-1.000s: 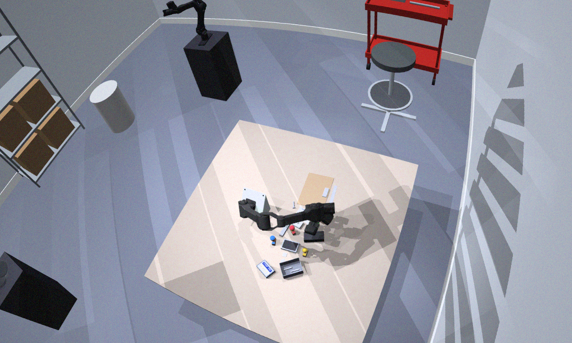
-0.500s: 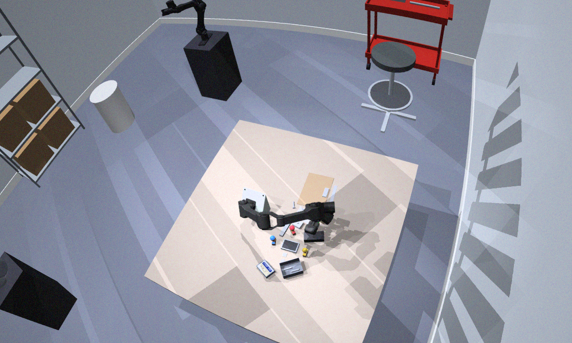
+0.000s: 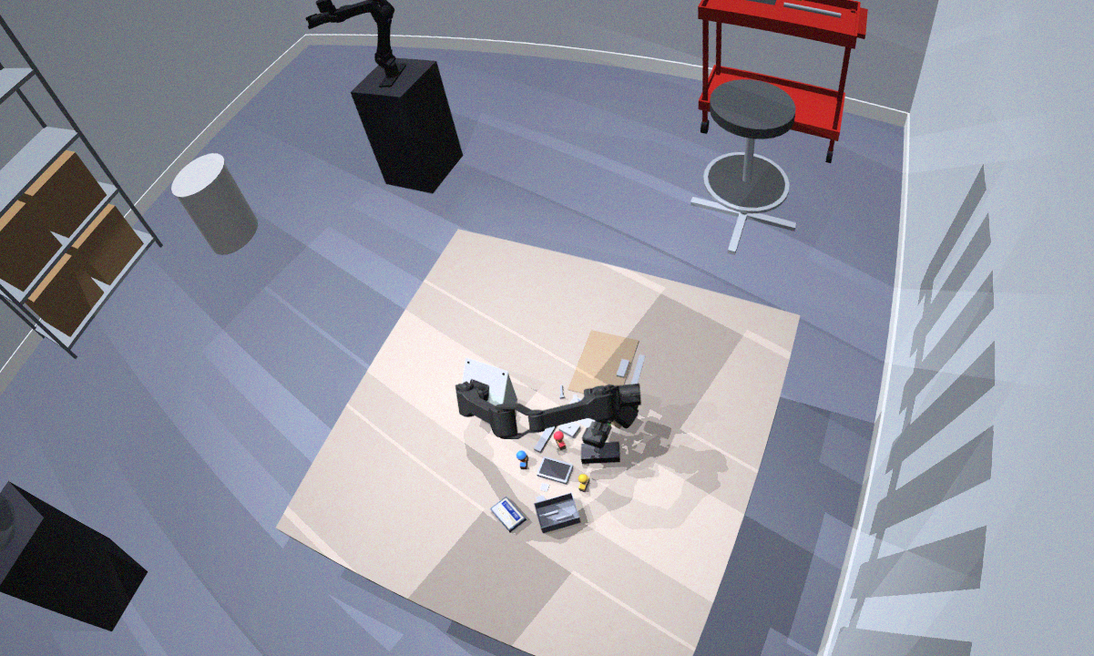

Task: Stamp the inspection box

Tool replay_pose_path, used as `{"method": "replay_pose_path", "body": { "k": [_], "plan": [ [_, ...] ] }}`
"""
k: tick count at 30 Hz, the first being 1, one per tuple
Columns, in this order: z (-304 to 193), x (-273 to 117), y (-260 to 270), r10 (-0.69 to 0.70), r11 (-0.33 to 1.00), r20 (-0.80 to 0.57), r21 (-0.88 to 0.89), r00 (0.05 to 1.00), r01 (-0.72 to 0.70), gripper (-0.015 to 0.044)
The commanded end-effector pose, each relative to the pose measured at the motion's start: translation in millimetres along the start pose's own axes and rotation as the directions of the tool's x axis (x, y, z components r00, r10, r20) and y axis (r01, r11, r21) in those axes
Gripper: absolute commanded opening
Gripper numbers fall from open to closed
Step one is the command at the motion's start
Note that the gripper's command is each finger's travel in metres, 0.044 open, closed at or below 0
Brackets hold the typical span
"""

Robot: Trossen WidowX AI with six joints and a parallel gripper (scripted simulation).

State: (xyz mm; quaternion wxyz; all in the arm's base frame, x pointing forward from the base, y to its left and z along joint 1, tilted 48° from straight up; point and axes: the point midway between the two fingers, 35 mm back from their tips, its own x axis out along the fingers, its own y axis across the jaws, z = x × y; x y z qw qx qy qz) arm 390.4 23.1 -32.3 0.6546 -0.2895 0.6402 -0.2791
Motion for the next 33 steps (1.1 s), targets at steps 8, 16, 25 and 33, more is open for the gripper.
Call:
{"method": "replay_pose_path", "body": {
  "k": [8,16,25,33],
  "plan": [
    [0.9,-8.1,1.3,0.005,1.000,0.003,0.005,1.000,-0.005,0.0000],
    [0.9,-11.9,1.3,0.005,1.000,0.003,0.005,1.000,-0.005,0.0000],
    [0.9,-16.3,1.4,0.005,1.000,0.003,0.005,1.000,-0.005,0.0000],
    [0.9,-20.2,1.4,0.005,1.000,0.003,0.005,1.000,-0.005,0.0000]
  ]
}}
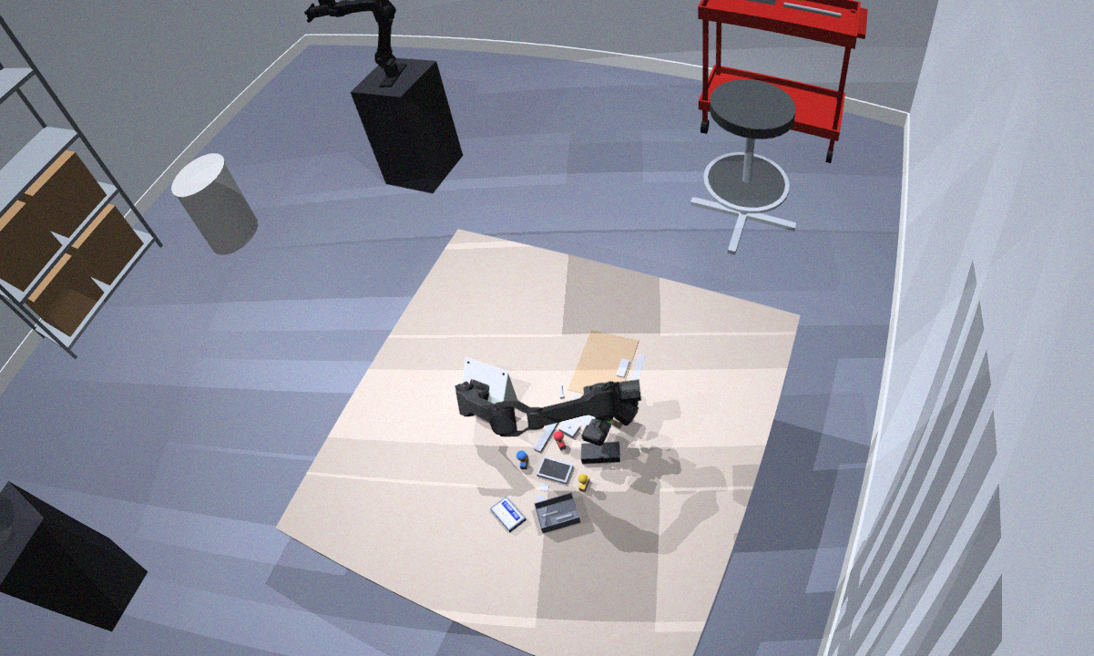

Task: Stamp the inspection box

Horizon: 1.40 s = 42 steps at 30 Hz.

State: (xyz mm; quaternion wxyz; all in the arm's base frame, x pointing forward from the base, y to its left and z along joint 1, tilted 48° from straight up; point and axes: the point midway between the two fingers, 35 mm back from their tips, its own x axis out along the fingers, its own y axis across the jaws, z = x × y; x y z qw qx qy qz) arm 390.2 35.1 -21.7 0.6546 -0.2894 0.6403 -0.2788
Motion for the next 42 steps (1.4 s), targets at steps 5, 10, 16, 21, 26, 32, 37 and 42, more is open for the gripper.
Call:
{"method": "replay_pose_path", "body": {
  "k": [5,10,16,21,26,32,37,42],
  "plan": [
    [0.5,-6.7,1.1,0.005,1.000,0.003,0.005,1.000,-0.005,0.0000],
    [0.5,-9.1,1.1,0.005,1.000,0.003,0.005,1.000,-0.005,0.0000],
    [0.3,-12.1,1.1,0.005,1.000,0.003,0.005,1.000,-0.005,0.0000],
    [0.2,-14.5,1.1,0.005,1.000,0.003,0.005,1.000,-0.005,0.0000],
    [0.1,-17.0,1.0,0.005,1.000,0.003,0.005,1.000,-0.005,0.0000],
    [-0.1,-19.9,1.0,0.004,1.000,0.003,0.005,1.000,-0.004,0.0000],
    [-0.3,-22.4,0.9,0.004,1.000,0.003,0.005,1.000,-0.004,0.0000],
    [-0.5,-24.9,0.9,0.004,1.000,0.003,0.005,1.000,-0.004,0.0000]
  ]
}}
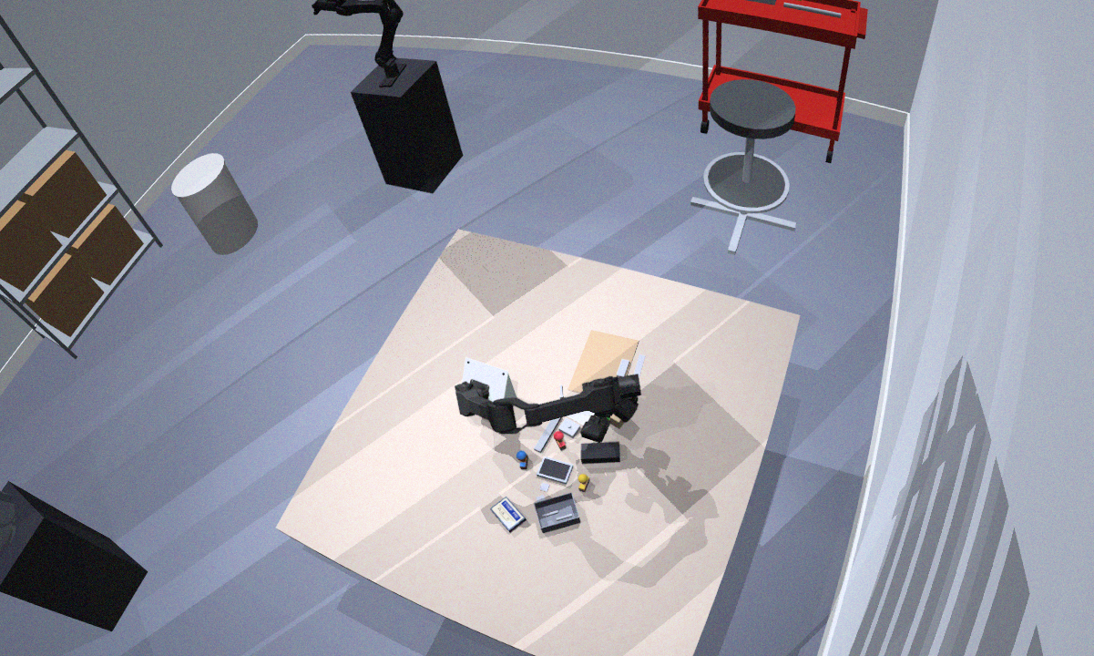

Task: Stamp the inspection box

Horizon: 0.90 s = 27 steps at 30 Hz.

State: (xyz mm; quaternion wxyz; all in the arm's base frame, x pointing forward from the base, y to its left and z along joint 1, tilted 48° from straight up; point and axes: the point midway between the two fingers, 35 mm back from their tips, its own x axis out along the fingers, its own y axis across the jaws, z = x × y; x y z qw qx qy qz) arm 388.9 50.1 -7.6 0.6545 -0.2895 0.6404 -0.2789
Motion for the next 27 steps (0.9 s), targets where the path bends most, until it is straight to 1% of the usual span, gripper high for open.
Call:
{"method": "replay_pose_path", "body": {
  "k": [1,22,27],
  "plan": [
    [0.3,-4.8,1.0,0.005,1.000,0.003,0.006,1.000,-0.005,0.0000],
    [-0.9,-14.7,-0.1,0.004,1.000,0.003,0.006,1.000,-0.004,0.0000],
    [-6.6,-16.8,-21.1,0.005,1.000,0.003,0.005,1.000,-0.005,0.0000]
  ]
}}
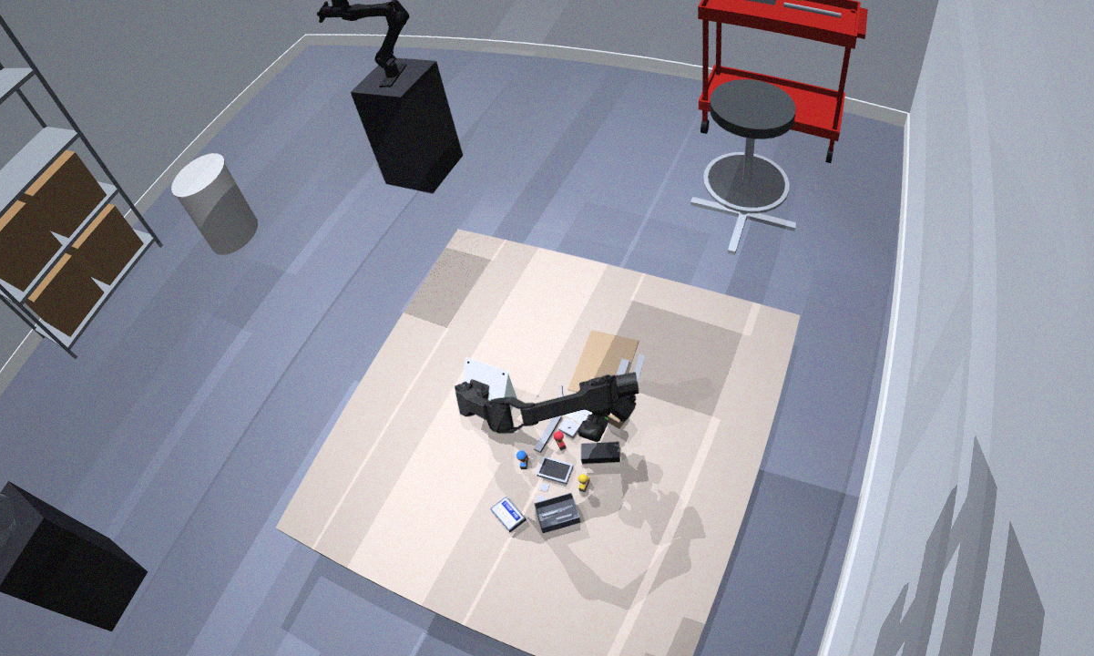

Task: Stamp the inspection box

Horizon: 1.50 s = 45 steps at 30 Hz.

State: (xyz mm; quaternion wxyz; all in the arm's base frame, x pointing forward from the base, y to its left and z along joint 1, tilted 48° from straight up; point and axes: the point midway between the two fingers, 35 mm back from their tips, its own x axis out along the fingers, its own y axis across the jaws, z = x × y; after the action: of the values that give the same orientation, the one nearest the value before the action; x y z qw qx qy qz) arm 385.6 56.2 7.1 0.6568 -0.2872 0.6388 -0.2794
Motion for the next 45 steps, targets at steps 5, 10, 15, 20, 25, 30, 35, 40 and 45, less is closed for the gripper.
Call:
{"method": "replay_pose_path", "body": {
  "k": [5,10,15,20,25,30,35,40,45],
  "plan": [
    [-11.6,-4.2,-38.0,0.004,1.000,-0.001,-0.002,1.000,-0.004,0.0000],
    [-21.5,-5.2,-60.6,0.004,1.000,-0.001,-0.003,1.000,-0.004,0.0000],
    [-33.1,-5.5,-82.0,0.003,1.000,-0.002,-0.004,1.000,-0.003,0.0000],
    [-46.2,-5.1,-102.1,0.002,1.000,-0.002,-0.004,1.000,-0.002,0.0000],
    [-60.6,-4.0,-120.7,0.000,1.000,-0.003,-0.004,1.000,0.000,0.0000],
    [-76.3,-2.2,-137.7,-0.002,1.000,-0.004,-0.005,1.000,0.002,0.0000],
    [-90.7,-0.2,-151.0,-0.005,1.000,-0.005,-0.005,1.000,0.005,0.0000],
    [-91.3,0.0,-151.5,-0.005,1.000,-0.005,-0.005,1.000,0.005,0.0000],
    [-91.0,2.8,-151.4,-0.005,1.000,-0.005,-0.004,1.000,0.005,0.0000]
  ]
}}
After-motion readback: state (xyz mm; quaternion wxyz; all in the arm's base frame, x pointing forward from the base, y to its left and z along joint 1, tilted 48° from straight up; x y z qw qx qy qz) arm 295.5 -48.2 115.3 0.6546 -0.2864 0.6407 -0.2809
